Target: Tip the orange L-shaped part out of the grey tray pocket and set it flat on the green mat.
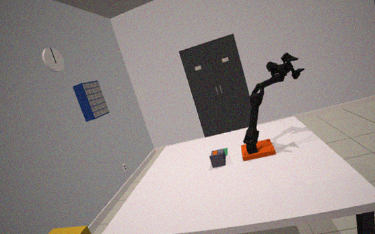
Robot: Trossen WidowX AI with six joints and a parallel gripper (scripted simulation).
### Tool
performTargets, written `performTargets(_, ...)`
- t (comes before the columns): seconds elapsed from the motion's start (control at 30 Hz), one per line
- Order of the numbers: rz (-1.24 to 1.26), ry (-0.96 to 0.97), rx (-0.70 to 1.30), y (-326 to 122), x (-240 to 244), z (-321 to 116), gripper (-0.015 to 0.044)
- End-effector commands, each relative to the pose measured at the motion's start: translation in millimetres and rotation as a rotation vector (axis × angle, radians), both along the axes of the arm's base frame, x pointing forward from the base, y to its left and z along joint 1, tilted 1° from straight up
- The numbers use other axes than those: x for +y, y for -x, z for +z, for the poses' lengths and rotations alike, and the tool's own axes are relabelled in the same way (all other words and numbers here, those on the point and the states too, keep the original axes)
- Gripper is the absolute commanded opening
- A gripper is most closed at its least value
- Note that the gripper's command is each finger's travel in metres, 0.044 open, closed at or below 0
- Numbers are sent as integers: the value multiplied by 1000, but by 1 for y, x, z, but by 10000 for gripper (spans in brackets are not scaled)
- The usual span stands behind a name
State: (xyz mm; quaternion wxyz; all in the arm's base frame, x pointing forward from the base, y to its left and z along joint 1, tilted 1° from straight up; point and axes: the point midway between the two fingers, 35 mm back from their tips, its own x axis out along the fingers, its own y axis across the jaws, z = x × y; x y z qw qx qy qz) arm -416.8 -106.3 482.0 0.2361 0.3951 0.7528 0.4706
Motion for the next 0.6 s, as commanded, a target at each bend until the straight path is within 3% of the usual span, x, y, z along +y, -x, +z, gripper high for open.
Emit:
performTargets(0.0, 7, -5, 4, 0, -2, 1, 374)
performTargets(0.23, 168, -140, -5, -10, -52, 13, 190)
performTargets(0.43, 278, -263, -47, -21, -88, 17, 180)
performTargets(0.57, 463, -423, -98, -46, -150, 17, 180)
